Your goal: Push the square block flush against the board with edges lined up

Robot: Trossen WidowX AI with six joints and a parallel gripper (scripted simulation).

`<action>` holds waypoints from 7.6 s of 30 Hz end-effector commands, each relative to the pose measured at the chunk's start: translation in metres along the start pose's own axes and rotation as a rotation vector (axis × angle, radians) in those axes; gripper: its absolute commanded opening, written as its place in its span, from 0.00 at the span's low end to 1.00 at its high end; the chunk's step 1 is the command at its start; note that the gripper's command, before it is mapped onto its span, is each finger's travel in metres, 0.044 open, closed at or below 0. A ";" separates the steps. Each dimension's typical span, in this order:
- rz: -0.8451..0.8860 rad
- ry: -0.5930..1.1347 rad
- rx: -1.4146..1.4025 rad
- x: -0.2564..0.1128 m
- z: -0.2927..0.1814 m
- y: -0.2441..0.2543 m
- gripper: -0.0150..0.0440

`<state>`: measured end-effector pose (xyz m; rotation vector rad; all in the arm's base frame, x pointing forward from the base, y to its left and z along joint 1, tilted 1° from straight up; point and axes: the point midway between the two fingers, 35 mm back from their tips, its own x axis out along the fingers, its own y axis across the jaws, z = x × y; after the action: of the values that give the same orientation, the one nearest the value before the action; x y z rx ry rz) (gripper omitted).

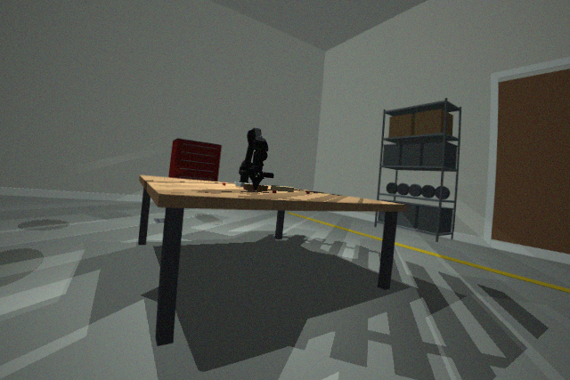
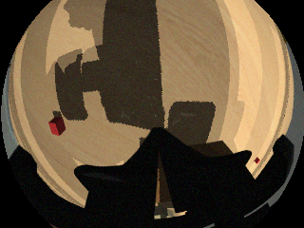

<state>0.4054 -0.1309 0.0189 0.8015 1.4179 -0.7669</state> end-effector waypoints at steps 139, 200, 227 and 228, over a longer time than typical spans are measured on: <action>-0.001 0.000 -0.001 0.000 -0.047 0.000 0.25; -0.005 0.008 -1.597 -0.056 -0.075 -0.099 0.25; -0.004 0.011 -1.923 0.001 -0.084 -0.118 0.25; -0.004 0.011 -1.923 0.001 -0.084 -0.118 0.25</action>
<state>0.2596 -0.1219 0.0174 -0.6928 1.4458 0.7244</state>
